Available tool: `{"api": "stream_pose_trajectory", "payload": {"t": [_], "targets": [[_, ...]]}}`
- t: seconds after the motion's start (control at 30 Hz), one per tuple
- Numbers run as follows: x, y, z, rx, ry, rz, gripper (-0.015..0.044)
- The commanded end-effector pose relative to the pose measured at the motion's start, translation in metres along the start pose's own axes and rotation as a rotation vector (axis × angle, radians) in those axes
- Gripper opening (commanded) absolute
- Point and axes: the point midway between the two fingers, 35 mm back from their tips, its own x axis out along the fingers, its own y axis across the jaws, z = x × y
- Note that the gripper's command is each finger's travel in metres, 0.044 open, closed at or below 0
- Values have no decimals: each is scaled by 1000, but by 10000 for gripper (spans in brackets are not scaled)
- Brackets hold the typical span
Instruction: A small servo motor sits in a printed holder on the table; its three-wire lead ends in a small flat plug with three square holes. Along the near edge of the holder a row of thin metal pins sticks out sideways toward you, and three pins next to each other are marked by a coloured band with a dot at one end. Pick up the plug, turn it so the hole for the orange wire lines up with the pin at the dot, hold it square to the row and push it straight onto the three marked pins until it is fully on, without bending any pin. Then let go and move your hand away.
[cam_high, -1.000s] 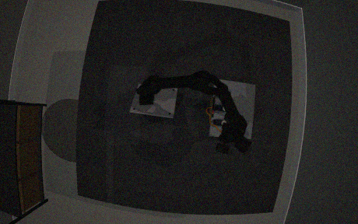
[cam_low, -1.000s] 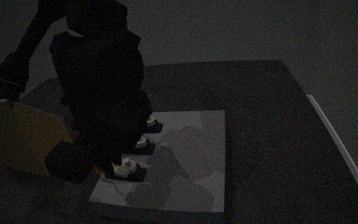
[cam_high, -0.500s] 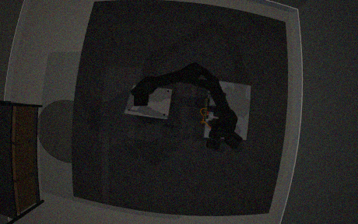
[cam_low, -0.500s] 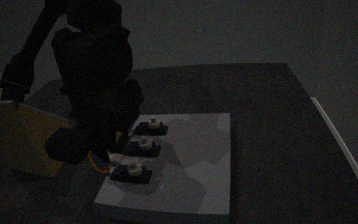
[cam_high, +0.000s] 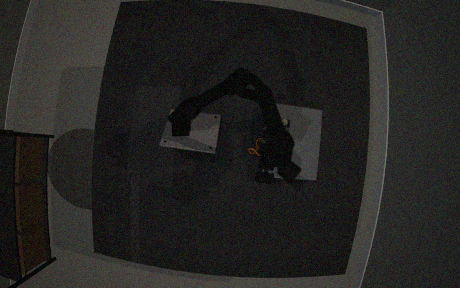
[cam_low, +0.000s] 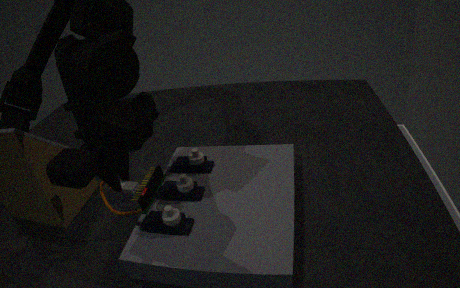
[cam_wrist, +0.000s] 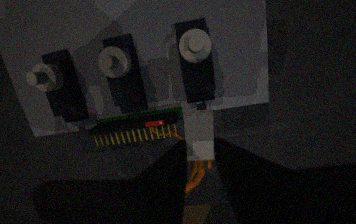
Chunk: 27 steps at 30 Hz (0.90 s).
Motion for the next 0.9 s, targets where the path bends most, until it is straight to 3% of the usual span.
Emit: {"api": "stream_pose_trajectory", "payload": {"t": [0.0, 0.6, 0.87], "targets": [[0, 7, -16, -18, 2, -4, 0], [8, 33, -78, -71, 5, -2, 0], [22, 34, -80, -73, 4, -3, 0]]}}
